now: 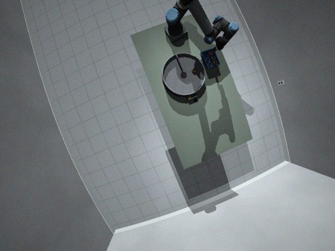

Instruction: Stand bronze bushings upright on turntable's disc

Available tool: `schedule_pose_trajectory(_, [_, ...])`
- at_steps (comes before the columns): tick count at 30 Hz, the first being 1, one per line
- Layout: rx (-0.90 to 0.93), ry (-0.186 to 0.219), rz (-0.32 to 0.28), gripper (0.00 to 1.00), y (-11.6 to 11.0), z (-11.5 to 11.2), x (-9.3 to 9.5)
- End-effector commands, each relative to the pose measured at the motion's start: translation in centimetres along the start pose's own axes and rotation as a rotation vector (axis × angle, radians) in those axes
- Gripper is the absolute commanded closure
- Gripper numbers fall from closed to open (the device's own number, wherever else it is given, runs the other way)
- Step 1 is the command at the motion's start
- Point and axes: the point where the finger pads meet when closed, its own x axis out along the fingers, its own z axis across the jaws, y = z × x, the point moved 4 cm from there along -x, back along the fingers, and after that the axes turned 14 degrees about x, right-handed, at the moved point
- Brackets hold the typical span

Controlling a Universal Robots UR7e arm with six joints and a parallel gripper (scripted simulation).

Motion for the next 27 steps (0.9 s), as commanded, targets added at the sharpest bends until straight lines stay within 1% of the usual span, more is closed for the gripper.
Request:
schedule_pose_trajectory(1, [0.0, 0.002, -0.002, 0.64, -0.1, -0.1, 0.9])
schedule_pose_trajectory(7, [0.0, 0.002, -0.002, 0.64, -0.1, -0.1, 3.7])
schedule_pose_trajectory(12, [0.0, 0.002, -0.002, 0.64, -0.1, -0.1, 5.1])
schedule_pose_trajectory(15, [0.0, 0.002, -0.002, 0.64, -0.1, -0.1, 5.4])
schedule_pose_trajectory(27, [0.0, 0.002, -0.002, 0.64, -0.1, -0.1, 5.4])
